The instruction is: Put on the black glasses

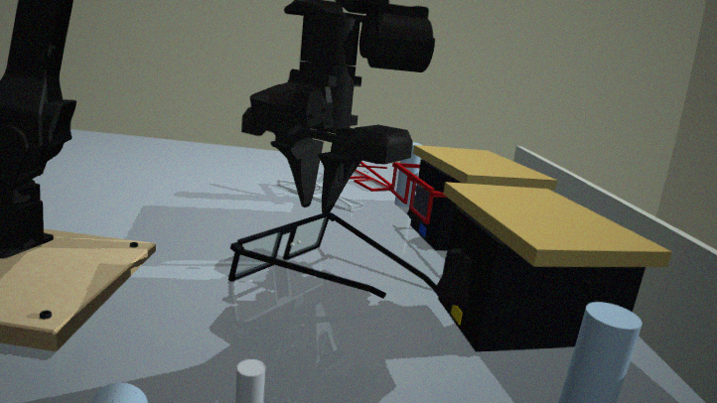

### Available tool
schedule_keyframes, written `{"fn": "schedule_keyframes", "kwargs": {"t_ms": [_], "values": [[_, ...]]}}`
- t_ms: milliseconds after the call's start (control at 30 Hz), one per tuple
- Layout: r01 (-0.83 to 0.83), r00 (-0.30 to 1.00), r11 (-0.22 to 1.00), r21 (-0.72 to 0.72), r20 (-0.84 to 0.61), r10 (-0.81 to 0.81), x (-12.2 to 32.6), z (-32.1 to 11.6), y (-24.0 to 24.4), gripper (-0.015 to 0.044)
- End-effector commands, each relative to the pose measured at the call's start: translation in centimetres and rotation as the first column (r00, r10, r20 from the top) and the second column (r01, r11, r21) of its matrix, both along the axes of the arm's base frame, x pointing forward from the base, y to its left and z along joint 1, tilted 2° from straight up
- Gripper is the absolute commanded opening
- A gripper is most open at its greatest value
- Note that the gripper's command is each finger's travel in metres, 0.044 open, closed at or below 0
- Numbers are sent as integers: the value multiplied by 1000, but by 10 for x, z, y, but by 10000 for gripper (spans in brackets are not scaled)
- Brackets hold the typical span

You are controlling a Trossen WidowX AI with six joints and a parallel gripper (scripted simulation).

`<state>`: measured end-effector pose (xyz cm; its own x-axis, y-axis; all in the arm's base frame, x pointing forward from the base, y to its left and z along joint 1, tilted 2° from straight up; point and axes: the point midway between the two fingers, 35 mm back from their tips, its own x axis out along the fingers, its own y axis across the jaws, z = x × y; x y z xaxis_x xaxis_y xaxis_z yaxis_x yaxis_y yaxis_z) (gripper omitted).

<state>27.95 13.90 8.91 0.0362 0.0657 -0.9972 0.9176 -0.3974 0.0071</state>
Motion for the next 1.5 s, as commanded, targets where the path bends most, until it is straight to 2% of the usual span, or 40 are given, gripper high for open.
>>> {"fn": "schedule_keyframes", "kwargs": {"t_ms": [0, 467, 1233, 1467], "values": [[5, 1000, 1000, -12, -14, -5, -2, -13, -1, 120], [5, 1000, 1000, -12, -15, -5, -4, -35, 1, 120], [5, 1000, 1000, -12, -14, -5, 1, -35, -2, 120], [9, 1000, 1000, -5, -11, -9, -2, -33, 0, 73]]}}
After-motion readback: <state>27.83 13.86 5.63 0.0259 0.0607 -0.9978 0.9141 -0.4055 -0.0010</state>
